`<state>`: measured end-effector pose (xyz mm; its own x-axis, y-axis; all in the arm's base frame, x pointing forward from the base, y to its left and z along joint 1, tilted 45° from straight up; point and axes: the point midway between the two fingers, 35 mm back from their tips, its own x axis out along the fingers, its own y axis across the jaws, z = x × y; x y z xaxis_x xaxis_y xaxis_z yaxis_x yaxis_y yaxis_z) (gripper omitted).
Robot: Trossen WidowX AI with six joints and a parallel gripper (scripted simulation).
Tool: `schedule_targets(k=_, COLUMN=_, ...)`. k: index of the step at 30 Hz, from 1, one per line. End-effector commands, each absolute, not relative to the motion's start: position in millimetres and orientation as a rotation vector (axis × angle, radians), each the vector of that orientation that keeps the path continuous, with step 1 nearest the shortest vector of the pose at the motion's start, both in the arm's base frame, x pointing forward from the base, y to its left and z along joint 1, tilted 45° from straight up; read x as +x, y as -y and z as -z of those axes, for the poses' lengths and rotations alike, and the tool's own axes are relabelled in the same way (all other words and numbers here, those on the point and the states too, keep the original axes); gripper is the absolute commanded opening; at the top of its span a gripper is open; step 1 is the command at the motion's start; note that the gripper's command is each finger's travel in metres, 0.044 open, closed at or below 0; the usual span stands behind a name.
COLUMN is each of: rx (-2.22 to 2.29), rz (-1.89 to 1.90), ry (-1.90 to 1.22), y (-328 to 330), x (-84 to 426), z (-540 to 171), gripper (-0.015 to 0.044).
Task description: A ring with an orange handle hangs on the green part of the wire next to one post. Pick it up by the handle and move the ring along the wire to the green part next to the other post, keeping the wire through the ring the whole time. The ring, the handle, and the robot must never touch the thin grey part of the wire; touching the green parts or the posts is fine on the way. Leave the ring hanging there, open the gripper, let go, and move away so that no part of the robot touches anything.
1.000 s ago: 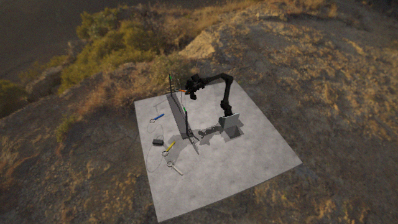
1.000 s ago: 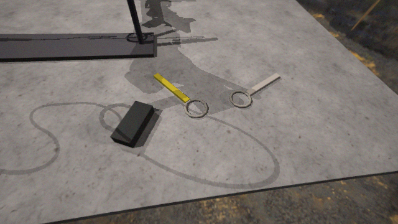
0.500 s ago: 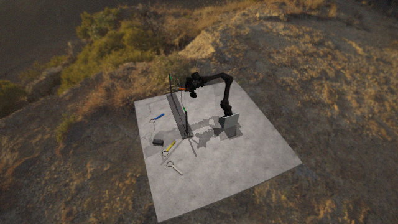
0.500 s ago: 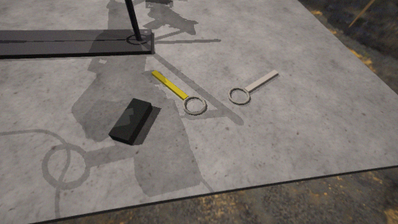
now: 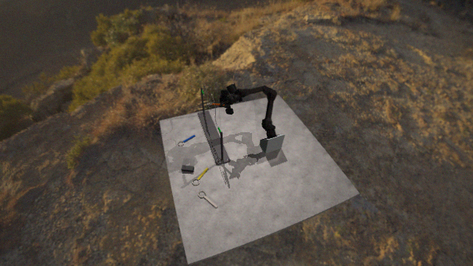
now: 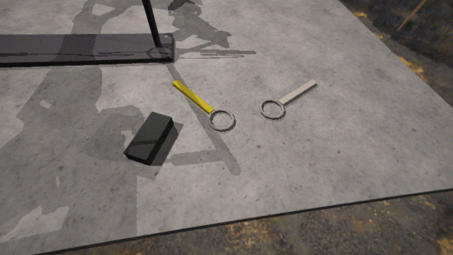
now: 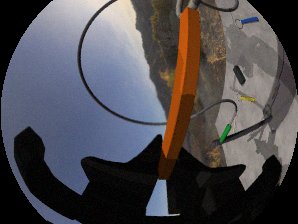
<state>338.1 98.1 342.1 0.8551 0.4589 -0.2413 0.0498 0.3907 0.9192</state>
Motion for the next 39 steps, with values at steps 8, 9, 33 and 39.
schedule_targets(k=8, rx=1.111, rz=-0.267, ry=-0.502, y=-98.7, x=338.1, z=-347.6, gripper=-0.015)
schedule_targets(k=9, rx=1.106, rz=-0.266, ry=-0.502, y=-98.7, x=338.1, z=-347.6, gripper=-0.015)
schedule_targets(k=33, rx=0.974, rz=-0.227, ry=-0.505, y=-97.3, x=338.4, z=-344.5, gripper=-0.015)
schedule_targets(k=39, rx=0.934, rz=-0.215, ry=-0.505, y=-96.6, x=338.5, z=-343.2, gripper=-0.015)
